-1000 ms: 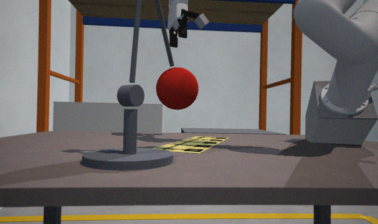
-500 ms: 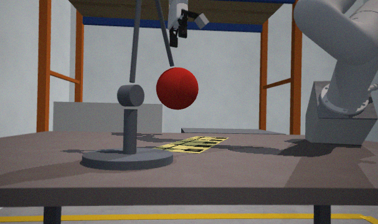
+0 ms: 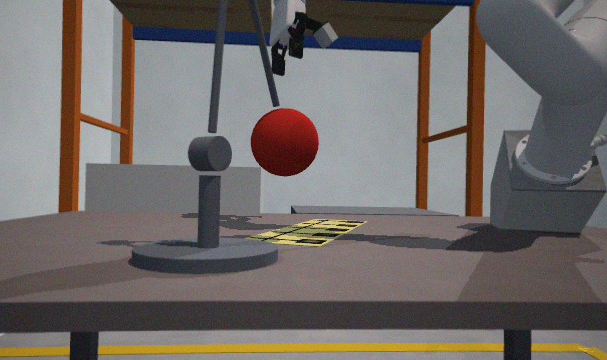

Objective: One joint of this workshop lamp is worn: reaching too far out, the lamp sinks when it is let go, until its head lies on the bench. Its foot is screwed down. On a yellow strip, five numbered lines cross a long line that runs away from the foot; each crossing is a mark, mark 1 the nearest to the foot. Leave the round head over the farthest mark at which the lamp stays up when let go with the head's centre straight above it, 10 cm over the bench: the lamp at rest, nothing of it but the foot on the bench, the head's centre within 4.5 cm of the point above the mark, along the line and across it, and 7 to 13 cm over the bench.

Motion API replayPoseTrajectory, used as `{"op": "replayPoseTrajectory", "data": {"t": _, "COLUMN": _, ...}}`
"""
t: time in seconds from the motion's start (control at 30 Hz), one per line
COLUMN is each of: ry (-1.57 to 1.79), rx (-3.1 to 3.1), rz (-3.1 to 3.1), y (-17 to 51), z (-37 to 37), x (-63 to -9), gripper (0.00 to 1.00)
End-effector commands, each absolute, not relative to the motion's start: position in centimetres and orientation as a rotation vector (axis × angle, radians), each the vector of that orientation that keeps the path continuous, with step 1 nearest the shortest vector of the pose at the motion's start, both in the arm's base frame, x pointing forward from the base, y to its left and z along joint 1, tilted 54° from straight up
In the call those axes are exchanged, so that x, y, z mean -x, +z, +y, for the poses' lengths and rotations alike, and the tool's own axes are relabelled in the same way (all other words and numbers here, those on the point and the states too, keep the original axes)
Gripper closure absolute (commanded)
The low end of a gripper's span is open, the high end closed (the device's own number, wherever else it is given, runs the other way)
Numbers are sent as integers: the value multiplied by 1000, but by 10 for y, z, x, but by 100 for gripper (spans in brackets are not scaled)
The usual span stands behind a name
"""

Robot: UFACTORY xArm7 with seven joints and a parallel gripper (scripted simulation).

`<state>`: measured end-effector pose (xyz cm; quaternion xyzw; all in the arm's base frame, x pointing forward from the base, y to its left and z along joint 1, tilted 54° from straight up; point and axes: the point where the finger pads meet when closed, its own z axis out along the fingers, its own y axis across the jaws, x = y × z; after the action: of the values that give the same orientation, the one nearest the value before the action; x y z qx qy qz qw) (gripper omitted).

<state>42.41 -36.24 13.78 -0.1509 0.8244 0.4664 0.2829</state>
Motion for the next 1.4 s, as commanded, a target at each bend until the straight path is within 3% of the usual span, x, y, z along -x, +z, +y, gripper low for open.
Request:
{"op": "replayPoseTrajectory", "data": {"t": 0.0, "ry": 1171, "rx": 412, "rz": 2076, "y": 169, "z": -331, "x": -418, "gripper": 0}}
{"op": "replayPoseTrajectory", "data": {"t": 1.37, "ry": 1084, "rx": 527, "rz": 1455, "y": 305, "z": -200, "x": -357, "gripper": 0}}
